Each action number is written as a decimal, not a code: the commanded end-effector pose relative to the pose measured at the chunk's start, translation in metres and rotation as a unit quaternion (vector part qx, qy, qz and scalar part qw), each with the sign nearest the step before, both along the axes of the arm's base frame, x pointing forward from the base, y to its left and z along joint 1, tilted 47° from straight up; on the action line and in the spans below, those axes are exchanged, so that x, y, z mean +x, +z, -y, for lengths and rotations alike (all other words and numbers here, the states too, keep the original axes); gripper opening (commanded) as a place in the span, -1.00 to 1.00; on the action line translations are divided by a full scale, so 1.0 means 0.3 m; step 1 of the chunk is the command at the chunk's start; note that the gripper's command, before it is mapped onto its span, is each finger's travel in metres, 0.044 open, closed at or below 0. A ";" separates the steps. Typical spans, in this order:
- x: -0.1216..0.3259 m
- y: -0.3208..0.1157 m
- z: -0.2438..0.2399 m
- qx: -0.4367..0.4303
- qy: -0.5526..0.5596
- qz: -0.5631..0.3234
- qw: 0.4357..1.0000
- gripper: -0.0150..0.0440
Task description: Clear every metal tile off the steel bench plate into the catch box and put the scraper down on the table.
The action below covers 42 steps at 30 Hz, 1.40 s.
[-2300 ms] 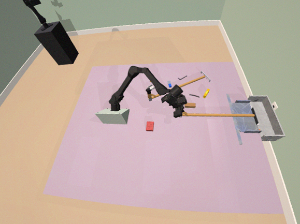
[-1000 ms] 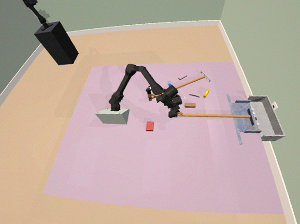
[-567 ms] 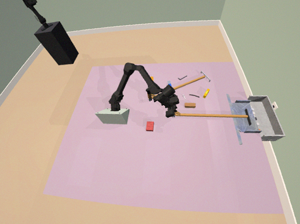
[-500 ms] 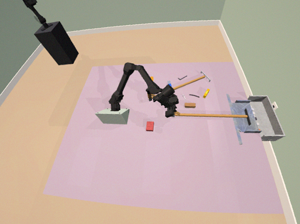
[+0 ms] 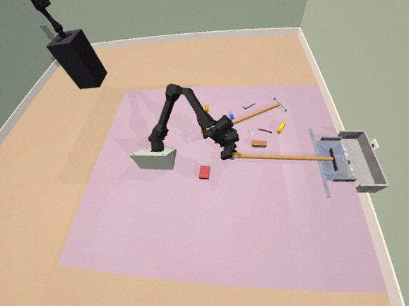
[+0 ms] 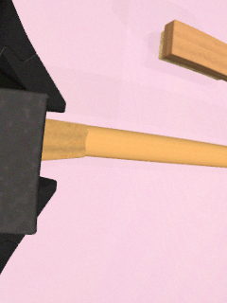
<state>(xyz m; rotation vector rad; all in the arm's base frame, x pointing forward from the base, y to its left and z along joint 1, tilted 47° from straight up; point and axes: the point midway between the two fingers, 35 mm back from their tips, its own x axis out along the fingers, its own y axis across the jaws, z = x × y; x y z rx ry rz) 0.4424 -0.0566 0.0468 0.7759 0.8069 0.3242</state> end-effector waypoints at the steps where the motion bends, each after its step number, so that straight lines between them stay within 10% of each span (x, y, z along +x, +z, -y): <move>1: -0.021 0.022 0.012 -0.003 -0.002 0.010 1.000 -0.49; 42: -0.239 0.012 -0.011 -0.002 -0.005 0.009 1.000 -0.49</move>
